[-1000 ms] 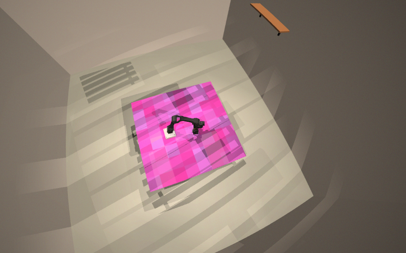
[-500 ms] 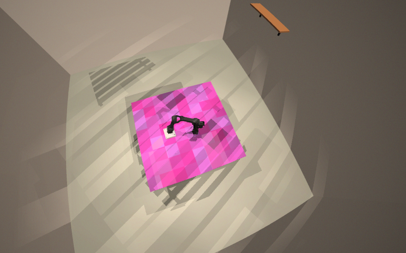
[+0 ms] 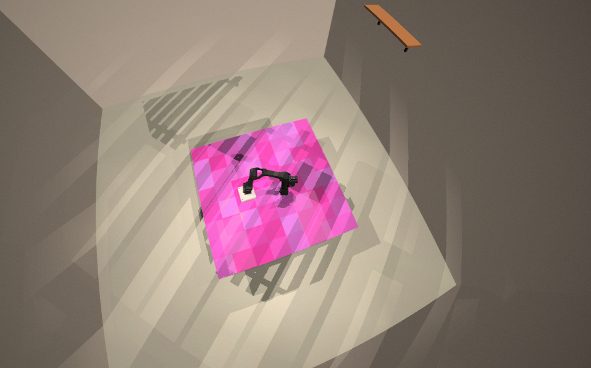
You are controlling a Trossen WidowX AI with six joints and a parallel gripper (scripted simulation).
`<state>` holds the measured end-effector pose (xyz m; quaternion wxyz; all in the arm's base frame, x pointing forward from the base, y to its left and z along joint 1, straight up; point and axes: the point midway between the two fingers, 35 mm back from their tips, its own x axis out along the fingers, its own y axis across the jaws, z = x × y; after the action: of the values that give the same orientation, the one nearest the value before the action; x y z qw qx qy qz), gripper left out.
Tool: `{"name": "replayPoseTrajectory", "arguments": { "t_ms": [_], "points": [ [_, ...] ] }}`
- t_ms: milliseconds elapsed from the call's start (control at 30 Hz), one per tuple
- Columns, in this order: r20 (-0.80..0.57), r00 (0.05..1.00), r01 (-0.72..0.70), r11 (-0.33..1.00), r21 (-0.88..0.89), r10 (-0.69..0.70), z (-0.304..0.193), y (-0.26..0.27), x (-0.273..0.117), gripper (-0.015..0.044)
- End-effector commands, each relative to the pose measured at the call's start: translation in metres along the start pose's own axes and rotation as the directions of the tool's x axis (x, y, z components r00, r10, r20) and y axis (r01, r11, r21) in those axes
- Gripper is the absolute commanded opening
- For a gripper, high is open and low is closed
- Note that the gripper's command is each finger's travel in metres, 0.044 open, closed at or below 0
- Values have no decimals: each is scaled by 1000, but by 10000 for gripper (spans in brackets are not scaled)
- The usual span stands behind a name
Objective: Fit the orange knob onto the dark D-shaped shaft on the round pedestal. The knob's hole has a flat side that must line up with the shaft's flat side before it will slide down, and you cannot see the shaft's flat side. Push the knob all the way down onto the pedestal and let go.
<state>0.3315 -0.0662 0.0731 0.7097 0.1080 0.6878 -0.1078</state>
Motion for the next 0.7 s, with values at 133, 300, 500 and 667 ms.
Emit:
{"name": "replayPoseTrajectory", "arguments": {
  "t_ms": [133, 300, 500, 667],
  "points": [
    [8, 1000, -1, 981, 195, 0, 5, 1, -3, 0],
    [8, 1000, -1, 981, 195, 0, 5, 1, 0, 0],
    [8, 1000, -1, 981, 195, 0, 5, 1, 2, 0],
    [8, 1000, -1, 981, 195, 0, 4, 1, 2, 0]
  ]
}}
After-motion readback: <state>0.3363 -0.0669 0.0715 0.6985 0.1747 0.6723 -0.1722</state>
